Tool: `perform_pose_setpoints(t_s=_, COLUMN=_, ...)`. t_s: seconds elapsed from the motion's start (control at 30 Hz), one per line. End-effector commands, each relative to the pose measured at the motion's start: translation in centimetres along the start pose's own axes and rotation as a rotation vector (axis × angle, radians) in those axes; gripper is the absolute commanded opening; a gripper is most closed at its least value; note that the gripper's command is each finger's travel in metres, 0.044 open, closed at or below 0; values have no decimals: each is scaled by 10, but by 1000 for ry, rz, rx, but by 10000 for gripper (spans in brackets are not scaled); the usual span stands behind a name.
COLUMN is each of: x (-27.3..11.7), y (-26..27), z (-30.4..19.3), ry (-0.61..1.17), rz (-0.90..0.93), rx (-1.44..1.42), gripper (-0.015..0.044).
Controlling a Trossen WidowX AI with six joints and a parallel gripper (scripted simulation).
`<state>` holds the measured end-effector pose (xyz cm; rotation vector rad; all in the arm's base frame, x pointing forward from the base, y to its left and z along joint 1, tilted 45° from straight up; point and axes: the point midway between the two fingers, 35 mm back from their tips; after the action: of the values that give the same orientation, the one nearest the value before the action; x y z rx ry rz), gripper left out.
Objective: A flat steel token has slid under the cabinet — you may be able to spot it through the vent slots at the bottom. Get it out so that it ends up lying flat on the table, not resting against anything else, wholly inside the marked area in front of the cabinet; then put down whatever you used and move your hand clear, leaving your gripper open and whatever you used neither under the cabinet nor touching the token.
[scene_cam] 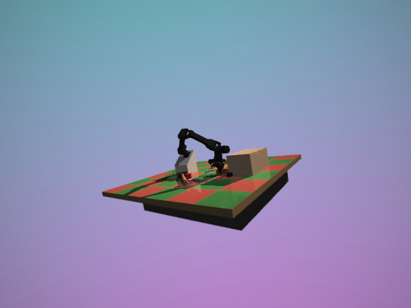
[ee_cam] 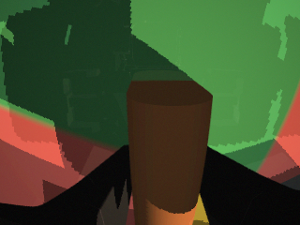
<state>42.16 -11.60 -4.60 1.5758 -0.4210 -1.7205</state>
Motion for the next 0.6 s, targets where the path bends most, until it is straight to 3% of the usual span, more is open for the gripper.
perform_pose_setpoints(t_s=0.0, x=0, y=1, z=-5, ry=10, rz=-1, rx=12, gripper=0)
perform_pose_setpoints(t_s=0.57, x=1, y=-19, z=-3, ry=10, rz=-2, rx=12, gripper=0)
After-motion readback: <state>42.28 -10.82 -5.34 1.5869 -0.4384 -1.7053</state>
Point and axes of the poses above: the point midway between the two fingers, 35 mm back from their tips, its own x axis out along the fingers, its own y axis across the jaws, z = x × y, and after that the axes turned 4 degrees about x, right-handed
